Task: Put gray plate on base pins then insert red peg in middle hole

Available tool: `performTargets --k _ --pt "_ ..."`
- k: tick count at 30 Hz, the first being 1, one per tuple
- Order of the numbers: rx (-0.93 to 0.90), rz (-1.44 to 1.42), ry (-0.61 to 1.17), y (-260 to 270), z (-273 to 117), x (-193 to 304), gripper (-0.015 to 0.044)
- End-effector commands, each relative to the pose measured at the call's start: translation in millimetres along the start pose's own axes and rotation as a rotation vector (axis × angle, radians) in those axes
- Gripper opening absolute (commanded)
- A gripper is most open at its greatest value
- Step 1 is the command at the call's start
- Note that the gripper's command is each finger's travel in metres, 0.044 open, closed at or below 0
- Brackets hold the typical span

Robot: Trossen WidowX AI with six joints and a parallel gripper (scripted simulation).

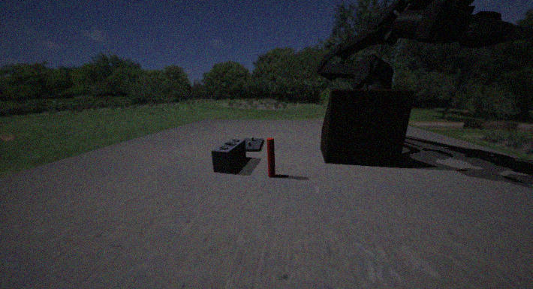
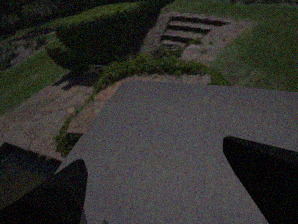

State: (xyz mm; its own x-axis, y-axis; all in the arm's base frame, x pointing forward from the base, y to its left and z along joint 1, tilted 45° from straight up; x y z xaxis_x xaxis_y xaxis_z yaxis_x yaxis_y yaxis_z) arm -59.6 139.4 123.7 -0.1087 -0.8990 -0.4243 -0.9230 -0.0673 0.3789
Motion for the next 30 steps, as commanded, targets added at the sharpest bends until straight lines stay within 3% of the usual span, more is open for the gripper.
performTargets --k 1,10,18,24,30 --pt "0.0 0.0 0.0 0 0 0 0.0426" --pt "0.383 0.115 0.077 -55 -10 -68 0.044" --pt "0.662 0.209 0.348 -160 -32 -112 0.044" --pt "0.723 0.277 0.603 -247 -53 -109 0.044" --pt "0.669 0.34 0.857 -331 -76 -75 0.044"
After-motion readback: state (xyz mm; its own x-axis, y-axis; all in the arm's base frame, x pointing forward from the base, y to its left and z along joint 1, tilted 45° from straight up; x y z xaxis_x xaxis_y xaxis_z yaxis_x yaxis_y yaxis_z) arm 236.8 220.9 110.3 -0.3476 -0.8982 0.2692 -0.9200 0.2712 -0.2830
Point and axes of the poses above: the point midway between the two fingers, 35 mm back from their tips, its own z axis out along the fingers, its own y axis across the jaws, x = y × z, the point moved 10 cm from there along -z, back along the fingers, and after that the axes turned 2 degrees about z, right-handed, at the moved point
